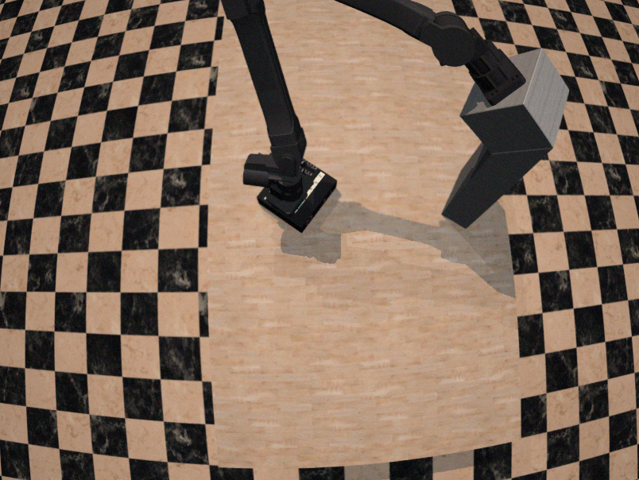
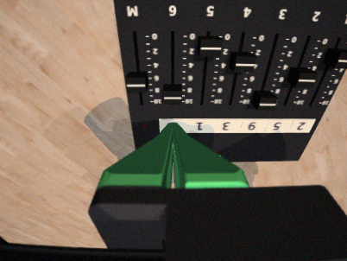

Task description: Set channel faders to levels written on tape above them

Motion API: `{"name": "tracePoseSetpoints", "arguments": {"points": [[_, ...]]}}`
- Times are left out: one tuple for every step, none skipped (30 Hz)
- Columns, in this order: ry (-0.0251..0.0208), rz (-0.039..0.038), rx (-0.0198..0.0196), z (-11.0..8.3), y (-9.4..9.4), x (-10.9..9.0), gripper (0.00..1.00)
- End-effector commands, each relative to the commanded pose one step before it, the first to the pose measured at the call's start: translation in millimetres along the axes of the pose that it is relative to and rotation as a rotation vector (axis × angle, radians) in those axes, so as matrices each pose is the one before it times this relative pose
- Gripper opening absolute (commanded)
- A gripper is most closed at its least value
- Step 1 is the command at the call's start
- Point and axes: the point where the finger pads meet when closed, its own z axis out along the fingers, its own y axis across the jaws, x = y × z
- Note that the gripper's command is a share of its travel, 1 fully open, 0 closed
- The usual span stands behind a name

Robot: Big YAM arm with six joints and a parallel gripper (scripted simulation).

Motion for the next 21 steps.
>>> {"name": "tracePoseSetpoints", "arguments": {"points": [[-0.00211,-0.00340,-0.00768,-5.69,1.71,2.47,0.00],[0.00000,0.00000,0.00000,0.00,0.00,0.00,0.00],[0.00000,0.00000,0.00000,0.00,0.00,0.00,0.00],[0.00000,0.00000,0.00000,0.00,0.00,0.00,0.00],[0.00000,0.00000,0.00000,0.00,0.00,0.00,0.00],[0.00000,0.00000,0.00000,0.00,0.00,0.00,0.00],[0.00000,0.00000,0.00000,0.00,0.00,0.00,0.00],[0.00000,0.00000,0.00000,0.00,0.00,0.00,0.00],[0.00000,0.00000,0.00000,0.00,0.00,0.00,0.00],[0.00002,-0.00001,-0.00001,0.00,0.00,0.03,0.00],[0.00009,-0.00006,-0.00005,0.01,0.02,0.21,0.00],[0.00021,-0.00015,-0.00012,0.02,0.04,0.49,0.00],[0.00035,-0.00025,-0.00020,0.03,0.06,0.80,0.00],[0.00048,-0.00035,-0.00027,0.04,0.09,1.11,0.00],[0.00148,-0.00097,0.00011,0.05,-0.01,1.58,0.00],[0.00258,-0.00166,0.00059,0.05,-0.13,2.00,0.00],[0.00268,-0.00172,0.00061,0.05,-0.14,2.07,0.00],[0.00195,-0.00128,0.00028,0.13,0.17,1.48,0.00],[0.00000,0.00000,0.00000,0.00,0.00,0.00,0.00],[0.00000,0.00000,0.00000,0.00,0.00,0.00,0.00],[-0.00566,0.00342,-0.00343,-0.25,2.53,-3.90,0.00]]}}
